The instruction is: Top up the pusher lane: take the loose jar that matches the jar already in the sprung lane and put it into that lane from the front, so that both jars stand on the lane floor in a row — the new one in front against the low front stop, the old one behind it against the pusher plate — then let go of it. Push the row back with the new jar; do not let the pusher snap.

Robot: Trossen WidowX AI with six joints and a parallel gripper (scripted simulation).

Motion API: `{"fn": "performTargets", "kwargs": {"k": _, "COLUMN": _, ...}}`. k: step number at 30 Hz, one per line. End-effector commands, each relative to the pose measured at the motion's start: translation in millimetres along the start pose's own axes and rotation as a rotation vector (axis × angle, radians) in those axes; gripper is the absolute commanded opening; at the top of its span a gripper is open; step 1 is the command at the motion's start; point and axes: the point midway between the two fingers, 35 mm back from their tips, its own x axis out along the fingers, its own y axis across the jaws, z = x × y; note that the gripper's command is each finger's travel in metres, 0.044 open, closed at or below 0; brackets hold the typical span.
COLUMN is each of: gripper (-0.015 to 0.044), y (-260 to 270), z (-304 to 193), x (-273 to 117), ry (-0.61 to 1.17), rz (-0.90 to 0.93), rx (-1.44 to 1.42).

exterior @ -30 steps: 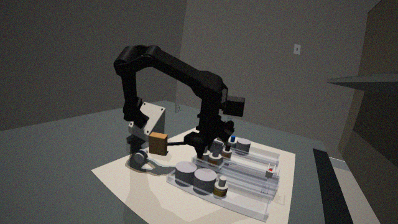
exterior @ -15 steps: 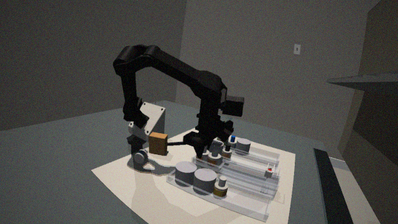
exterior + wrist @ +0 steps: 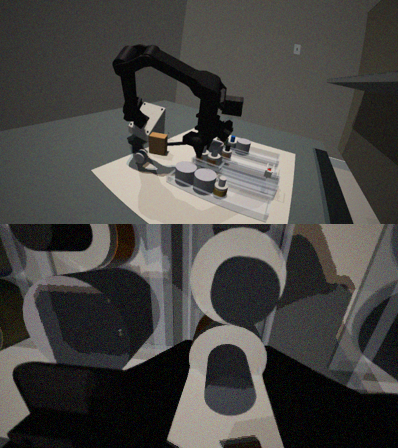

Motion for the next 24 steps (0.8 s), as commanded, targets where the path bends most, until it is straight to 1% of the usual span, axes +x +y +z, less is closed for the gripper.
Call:
{"fn": "performTargets", "kwargs": {"k": 1, "gripper": 0.0, "y": 0.1, "z": -1.4, "x": 0.0, "ry": -0.005, "rz": -0.007, "rx": 0.008}}
{"fn": "performTargets", "kwargs": {"k": 13, "gripper": 0.0, "y": 0.2, "z": -1.5, "x": 0.0, "ry": -0.005, "rz": -0.007, "rx": 0.008}}
{"fn": "performTargets", "kwargs": {"k": 24, "gripper": 0.0289, "y": 0.3, "z": -0.7, "x": 0.0, "ry": -0.005, "rz": -0.007, "rx": 0.008}}
